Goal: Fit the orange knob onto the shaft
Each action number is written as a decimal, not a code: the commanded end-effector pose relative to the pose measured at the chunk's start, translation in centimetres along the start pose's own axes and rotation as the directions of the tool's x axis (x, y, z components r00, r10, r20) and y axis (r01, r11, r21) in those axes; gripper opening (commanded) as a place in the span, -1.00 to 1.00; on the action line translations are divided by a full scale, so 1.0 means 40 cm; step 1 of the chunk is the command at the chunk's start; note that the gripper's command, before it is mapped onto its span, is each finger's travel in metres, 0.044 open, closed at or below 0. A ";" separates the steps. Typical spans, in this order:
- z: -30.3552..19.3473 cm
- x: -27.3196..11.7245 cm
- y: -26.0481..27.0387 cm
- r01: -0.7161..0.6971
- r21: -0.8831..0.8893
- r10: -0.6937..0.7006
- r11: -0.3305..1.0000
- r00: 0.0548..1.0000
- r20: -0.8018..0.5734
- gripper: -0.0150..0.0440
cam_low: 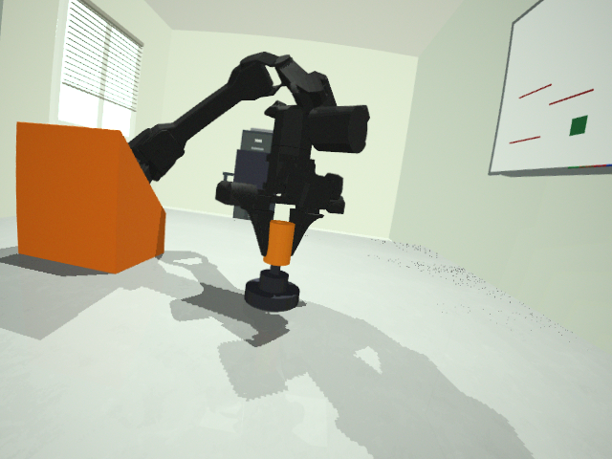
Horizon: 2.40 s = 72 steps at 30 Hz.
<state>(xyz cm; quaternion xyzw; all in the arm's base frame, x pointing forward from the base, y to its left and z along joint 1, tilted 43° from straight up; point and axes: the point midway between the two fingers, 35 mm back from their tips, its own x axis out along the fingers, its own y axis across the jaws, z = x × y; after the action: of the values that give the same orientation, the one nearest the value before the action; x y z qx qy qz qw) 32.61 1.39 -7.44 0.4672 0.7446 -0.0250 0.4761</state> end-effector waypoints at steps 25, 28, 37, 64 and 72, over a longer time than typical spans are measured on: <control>0.001 -0.007 0.002 0.000 0.076 0.000 0.997 1.000 0.000 -0.49; 0.001 -0.004 0.001 0.000 0.189 0.000 0.982 1.000 0.000 -0.49; -0.002 0.004 -0.002 0.000 0.230 0.000 0.973 1.000 0.000 -0.49; 0.001 -0.001 0.001 0.000 0.427 0.000 0.904 1.000 0.000 -0.49; -0.002 0.004 -0.001 0.000 0.427 0.000 0.904 1.000 0.000 -0.49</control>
<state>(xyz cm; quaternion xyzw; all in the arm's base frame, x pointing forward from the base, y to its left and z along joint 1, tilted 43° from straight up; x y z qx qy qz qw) 32.54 1.44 -7.49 0.5580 0.7223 -0.1840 0.3647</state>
